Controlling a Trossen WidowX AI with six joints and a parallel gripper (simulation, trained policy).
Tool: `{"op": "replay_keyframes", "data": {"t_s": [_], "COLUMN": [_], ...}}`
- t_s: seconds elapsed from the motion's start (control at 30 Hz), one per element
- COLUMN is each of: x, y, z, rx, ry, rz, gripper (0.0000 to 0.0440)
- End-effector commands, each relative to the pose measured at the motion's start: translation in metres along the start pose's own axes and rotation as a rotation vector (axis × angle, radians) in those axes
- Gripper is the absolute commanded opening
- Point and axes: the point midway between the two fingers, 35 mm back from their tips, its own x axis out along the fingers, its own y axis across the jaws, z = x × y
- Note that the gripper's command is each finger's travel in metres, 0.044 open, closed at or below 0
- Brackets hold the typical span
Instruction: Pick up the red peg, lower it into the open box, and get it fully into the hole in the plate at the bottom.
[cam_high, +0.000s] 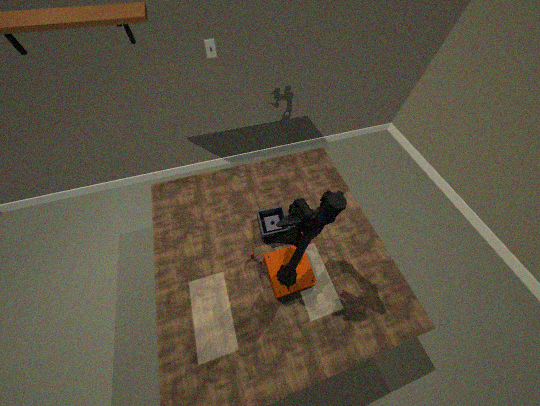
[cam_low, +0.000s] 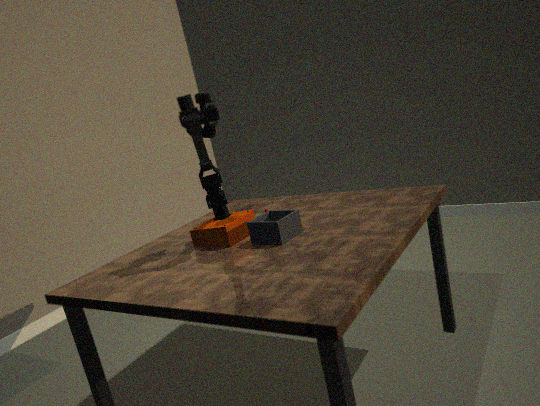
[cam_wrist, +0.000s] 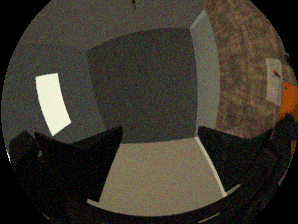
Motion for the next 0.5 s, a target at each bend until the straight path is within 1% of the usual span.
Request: {"op": "replay_keyframes", "data": {"t_s": [0.0, 0.23, 0.47], "x": [0.021, 0.053, 0.084], "y": [-0.02, -0.054, -0.09], "z": [-0.016, -0.027, -0.023], "rx": [-0.096, -0.223, -0.326], "ry": [-0.08, -0.223, -0.363], "rz": [-0.094, -0.243, -0.411], "gripper": [0.044, 0.044, 0.044]}}
